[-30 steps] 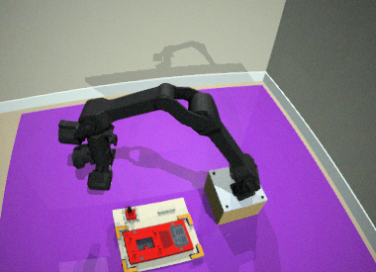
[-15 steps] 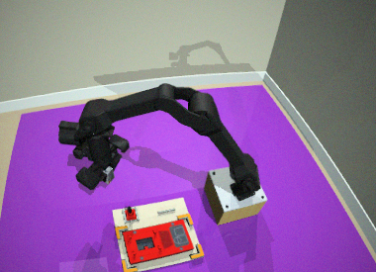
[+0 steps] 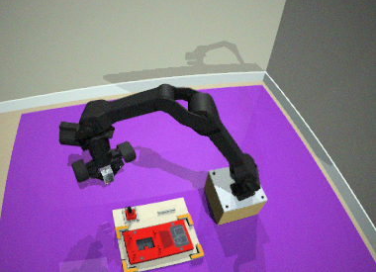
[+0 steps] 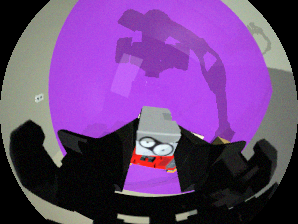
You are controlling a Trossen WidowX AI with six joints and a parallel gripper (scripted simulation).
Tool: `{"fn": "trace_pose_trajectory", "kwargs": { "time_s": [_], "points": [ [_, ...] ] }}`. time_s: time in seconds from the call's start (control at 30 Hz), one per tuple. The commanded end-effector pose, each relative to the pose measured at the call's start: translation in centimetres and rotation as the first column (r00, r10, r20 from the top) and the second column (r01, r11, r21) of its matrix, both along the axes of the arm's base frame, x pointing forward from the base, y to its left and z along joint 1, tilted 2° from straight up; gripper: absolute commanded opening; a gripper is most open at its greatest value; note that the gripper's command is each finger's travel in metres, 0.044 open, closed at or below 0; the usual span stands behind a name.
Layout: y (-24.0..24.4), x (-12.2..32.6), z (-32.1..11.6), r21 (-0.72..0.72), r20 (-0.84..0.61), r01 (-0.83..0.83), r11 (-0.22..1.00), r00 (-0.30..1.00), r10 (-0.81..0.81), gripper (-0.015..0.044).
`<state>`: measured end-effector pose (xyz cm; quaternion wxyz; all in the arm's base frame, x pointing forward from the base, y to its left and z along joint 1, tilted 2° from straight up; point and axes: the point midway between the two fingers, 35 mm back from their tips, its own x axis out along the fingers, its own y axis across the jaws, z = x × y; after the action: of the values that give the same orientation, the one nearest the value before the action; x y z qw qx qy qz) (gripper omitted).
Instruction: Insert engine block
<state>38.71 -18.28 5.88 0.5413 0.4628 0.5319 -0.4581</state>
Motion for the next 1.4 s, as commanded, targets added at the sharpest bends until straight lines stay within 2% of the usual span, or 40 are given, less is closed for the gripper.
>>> {"fn": "trace_pose_trajectory", "kwargs": {
  "time_s": [0.0,0.37,0.77,1.07,1.37],
  "points": [
    [0.0,0.0,-0.1,0.006,0.003,0.121,0.993,0.993,-0.121,0.0000],
    [0.0,0.0,-0.3,0.012,0.001,0.481,0.876,0.876,-0.481,0.0000],
    [0.0,0.0,-0.6,0.018,-0.004,0.794,0.607,0.607,-0.794,0.0000],
    [0.0,0.0,-0.7,0.020,-0.009,0.942,0.334,0.334,-0.942,0.0000],
    [0.0,0.0,-1.8,0.021,-0.012,0.982,0.188,0.188,-0.982,0.0000]
  ]
}}
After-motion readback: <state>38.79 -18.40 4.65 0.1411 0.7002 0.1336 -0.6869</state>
